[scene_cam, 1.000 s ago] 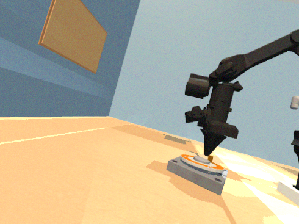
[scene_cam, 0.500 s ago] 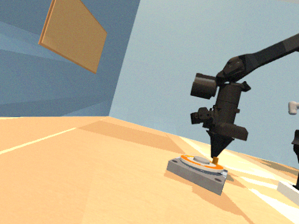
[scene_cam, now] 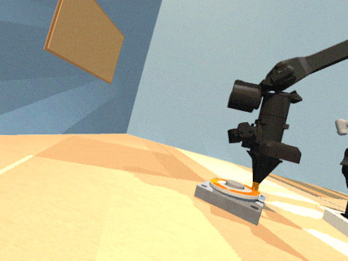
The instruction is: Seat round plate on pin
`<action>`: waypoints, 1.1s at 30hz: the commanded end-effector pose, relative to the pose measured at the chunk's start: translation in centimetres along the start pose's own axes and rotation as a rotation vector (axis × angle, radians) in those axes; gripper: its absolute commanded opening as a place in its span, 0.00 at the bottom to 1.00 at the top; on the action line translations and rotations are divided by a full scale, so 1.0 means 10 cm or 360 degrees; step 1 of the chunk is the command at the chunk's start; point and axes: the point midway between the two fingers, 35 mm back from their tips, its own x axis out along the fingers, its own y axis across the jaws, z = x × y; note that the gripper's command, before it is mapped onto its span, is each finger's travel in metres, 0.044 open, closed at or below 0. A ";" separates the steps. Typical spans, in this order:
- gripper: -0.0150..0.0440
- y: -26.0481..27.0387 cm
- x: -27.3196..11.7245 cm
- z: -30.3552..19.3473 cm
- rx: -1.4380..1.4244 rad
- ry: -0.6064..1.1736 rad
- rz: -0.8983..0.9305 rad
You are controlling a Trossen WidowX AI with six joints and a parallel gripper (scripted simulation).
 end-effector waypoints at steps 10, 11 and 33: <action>0.25 0.16 0.00 -0.05 0.0003 0.0009 0.0005; 0.25 0.16 0.00 -0.05 0.0003 0.0009 0.0005; 0.25 0.25 -0.14 -0.03 0.0003 0.0009 0.0006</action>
